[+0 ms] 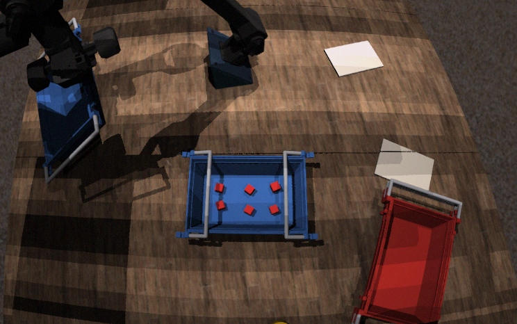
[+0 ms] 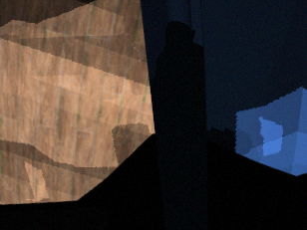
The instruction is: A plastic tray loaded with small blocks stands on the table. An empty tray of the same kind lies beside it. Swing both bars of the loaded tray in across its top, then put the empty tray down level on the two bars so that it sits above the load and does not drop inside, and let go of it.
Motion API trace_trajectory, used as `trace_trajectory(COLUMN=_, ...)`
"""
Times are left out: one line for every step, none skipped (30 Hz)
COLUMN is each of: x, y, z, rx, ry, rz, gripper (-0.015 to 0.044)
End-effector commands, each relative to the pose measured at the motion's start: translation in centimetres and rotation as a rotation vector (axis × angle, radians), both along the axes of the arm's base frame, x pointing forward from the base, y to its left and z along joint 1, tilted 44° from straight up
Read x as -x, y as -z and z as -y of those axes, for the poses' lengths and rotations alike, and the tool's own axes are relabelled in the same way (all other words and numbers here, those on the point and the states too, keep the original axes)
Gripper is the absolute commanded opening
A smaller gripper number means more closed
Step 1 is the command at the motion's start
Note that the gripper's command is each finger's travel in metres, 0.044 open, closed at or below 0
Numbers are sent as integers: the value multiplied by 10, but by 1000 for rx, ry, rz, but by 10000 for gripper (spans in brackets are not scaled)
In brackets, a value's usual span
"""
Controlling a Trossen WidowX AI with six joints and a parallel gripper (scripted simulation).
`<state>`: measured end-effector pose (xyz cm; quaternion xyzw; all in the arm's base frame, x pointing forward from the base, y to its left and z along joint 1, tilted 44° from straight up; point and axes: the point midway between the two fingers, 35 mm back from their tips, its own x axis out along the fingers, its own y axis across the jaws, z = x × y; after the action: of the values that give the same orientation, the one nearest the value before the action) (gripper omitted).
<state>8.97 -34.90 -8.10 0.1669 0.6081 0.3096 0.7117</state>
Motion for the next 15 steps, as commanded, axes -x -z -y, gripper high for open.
trace_trajectory(x=-24, y=-19, z=-1, rx=35, ry=-49, rz=52, gripper=0)
trace_trajectory(x=-29, y=-23, z=-2, rx=39, ry=-60, rz=62, gripper=0)
trace_trajectory(x=-34, y=-26, z=-3, rx=43, ry=-71, rz=72, gripper=0)
trace_trajectory(x=-39, y=-30, z=-5, rx=47, ry=-83, rz=83, gripper=0)
trace_trajectory(x=-44, y=-33, z=-7, rx=50, ry=-94, rz=93, gripper=0)
trace_trajectory(x=-49, y=-37, z=-8, rx=54, ry=-106, rz=104, gripper=0)
trace_trajectory(x=-54, y=-40, z=-10, rx=57, ry=-117, rz=115, gripper=0)
trace_trajectory(x=-59, y=-44, z=-12, rx=61, ry=-128, rz=125, gripper=0)
trace_trajectory(x=-64, y=-47, z=-14, rx=64, ry=-140, rz=136, gripper=0)
trace_trajectory(x=-69, y=-50, z=-16, rx=67, ry=-151, rz=147, gripper=0)
trace_trajectory(x=-74, y=-54, z=-19, rx=70, ry=-163, rz=157, gripper=0)
trace_trajectory(x=-79, y=-57, z=-21, rx=73, ry=-175, rz=168, gripper=0)
trace_trajectory(x=-84, y=-61, z=-23, rx=76, ry=-186, rz=179, gripper=0)
trace_trajectory(x=-88, y=-64, z=-26, rx=79, ry=-198, rz=190, gripper=0)
trace_trajectory(x=-93, y=-68, z=-29, rx=82, ry=-210, rz=201, gripper=0)
